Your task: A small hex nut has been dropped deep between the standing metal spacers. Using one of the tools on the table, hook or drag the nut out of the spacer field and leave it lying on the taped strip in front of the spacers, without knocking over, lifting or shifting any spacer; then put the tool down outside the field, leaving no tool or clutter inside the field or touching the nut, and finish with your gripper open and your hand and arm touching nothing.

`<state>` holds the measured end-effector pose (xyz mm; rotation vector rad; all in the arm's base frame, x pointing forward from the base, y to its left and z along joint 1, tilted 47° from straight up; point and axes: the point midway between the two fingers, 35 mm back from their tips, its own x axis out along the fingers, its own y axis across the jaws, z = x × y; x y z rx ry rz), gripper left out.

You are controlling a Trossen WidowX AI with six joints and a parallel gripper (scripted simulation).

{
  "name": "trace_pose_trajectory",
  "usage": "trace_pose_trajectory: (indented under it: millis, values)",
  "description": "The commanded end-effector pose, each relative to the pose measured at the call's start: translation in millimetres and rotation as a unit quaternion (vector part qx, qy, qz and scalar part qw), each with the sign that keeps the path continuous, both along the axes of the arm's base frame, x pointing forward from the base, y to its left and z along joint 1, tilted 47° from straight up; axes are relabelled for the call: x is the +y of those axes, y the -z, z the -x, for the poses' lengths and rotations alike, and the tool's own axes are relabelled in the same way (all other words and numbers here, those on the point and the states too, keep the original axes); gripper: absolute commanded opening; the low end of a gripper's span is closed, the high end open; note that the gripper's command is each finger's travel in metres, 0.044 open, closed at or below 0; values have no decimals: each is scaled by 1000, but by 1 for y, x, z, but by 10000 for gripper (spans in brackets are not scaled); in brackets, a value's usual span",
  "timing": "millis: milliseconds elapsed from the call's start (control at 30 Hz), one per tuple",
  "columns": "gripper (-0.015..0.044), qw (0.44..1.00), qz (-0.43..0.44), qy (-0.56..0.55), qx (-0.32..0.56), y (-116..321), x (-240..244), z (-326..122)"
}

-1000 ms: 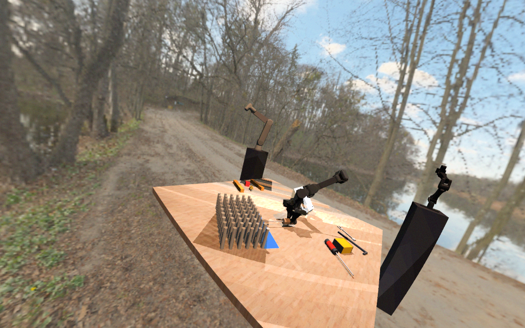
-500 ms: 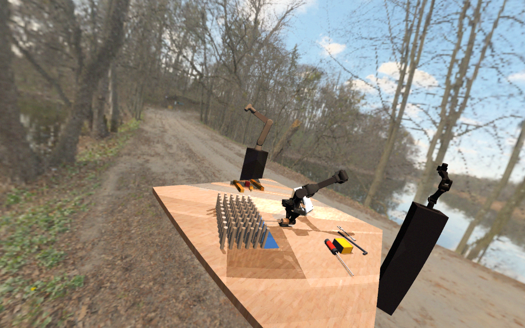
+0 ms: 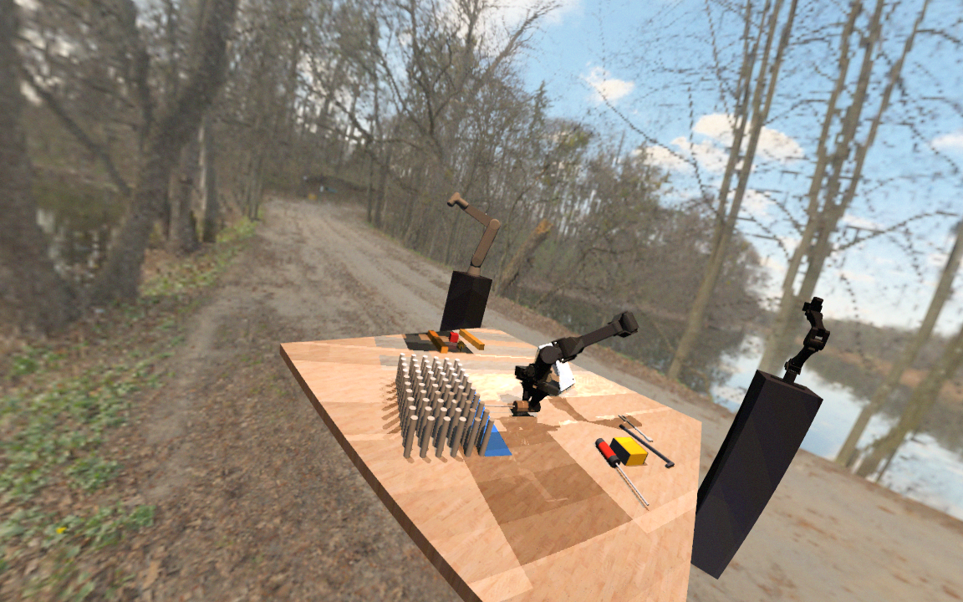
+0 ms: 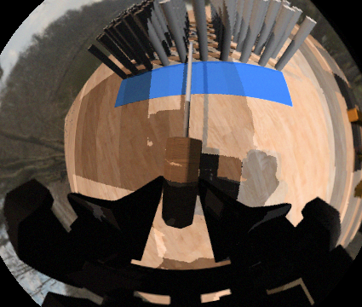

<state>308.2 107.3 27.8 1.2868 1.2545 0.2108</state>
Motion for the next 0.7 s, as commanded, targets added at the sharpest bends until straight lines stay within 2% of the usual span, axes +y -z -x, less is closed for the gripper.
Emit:
trace_pose_trajectory:
  millis: [0,667]
  values:
    - [0,1000,0,0,-3,1,-2,-4]
    - [0,1000,1,0,-3,5,-6,-15]
